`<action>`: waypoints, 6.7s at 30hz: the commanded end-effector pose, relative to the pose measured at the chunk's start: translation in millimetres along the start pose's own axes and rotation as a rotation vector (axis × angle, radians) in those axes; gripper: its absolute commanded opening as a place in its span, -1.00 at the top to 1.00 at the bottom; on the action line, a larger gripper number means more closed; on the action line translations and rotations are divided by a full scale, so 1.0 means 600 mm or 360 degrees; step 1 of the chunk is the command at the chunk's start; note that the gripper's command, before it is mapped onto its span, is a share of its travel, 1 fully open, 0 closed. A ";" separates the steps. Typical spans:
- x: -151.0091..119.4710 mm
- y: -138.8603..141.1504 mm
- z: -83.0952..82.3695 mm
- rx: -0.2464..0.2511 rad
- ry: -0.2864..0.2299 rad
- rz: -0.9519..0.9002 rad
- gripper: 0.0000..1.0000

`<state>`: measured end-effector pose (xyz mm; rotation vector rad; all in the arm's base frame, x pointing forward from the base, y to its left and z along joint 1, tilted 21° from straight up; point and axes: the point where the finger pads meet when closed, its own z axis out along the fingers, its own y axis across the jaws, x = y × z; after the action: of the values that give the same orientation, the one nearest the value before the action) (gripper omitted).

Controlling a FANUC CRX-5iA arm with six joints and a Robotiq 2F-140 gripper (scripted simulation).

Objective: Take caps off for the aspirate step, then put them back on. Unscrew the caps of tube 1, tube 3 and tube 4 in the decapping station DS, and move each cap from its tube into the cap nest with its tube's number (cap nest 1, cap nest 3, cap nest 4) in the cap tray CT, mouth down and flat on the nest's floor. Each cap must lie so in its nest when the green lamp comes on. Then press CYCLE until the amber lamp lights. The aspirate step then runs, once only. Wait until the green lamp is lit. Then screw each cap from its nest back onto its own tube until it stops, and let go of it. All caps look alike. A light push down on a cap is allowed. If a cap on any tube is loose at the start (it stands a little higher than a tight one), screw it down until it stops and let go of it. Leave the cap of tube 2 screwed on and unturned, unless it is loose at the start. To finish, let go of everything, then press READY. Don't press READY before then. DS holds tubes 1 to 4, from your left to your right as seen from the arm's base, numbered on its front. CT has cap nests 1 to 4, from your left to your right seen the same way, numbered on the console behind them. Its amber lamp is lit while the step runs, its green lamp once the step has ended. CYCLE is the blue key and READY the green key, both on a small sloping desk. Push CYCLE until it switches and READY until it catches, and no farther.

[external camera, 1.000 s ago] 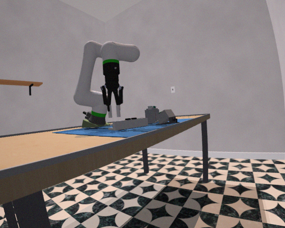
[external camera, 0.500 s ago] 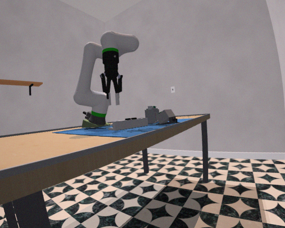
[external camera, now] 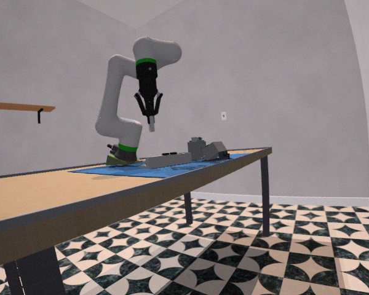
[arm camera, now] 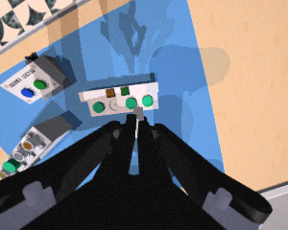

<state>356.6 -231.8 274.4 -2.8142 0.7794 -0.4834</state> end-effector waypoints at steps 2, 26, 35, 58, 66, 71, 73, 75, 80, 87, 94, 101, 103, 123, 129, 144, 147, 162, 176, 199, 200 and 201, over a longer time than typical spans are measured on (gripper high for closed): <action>0.001 -0.044 0.009 -0.0042 0.0011 0.0463 1.00; 0.004 -0.194 0.038 -0.0037 0.0026 0.1635 1.00; 0.005 -0.276 0.054 -0.0037 0.0026 0.1635 1.00; 0.008 -0.490 0.097 -0.0037 0.0026 0.1635 1.00; 0.008 -0.490 0.097 -0.0037 0.0026 0.1635 1.00; 0.008 -0.489 0.122 -0.0037 0.0026 0.1635 1.00; 0.008 -0.489 0.127 -0.0037 0.0026 0.1635 1.00; 0.008 -0.489 0.127 -0.0037 0.0026 0.1635 1.00; 0.008 -0.489 0.127 -0.0037 0.0026 0.1635 1.00; 0.008 -0.489 0.129 -0.0037 0.0026 0.1635 1.00; 0.008 -0.489 0.137 -0.0037 0.0026 0.1635 1.00; 0.008 -0.488 0.142 -0.0037 0.0026 0.1635 1.00; 0.008 -0.488 0.145 -0.0037 0.0026 0.1635 1.00; 0.008 -0.488 0.150 -0.0037 0.0026 0.1635 1.00; 0.008 -0.489 0.135 -0.0037 0.0026 0.1635 1.00; 0.008 -0.490 0.097 -0.0037 0.0026 0.1635 1.00; 0.013 -0.462 0.097 -0.0039 0.0023 0.1370 -1.00; 0.028 -0.366 0.096 -0.0043 0.0012 0.0454 -1.00; 0.042 -0.284 0.095 -0.0046 0.0003 -0.0312 -1.00; 0.071 -0.108 0.094 -0.0044 0.0000 -0.0333 -1.00; 0.071 -0.108 0.094 -0.0044 0.0000 -0.0333 -1.00; 0.071 -0.108 0.094 -0.0044 0.0000 -0.0333 -1.00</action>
<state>442.1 -190.4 250.2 -2.9391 0.4995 -0.5093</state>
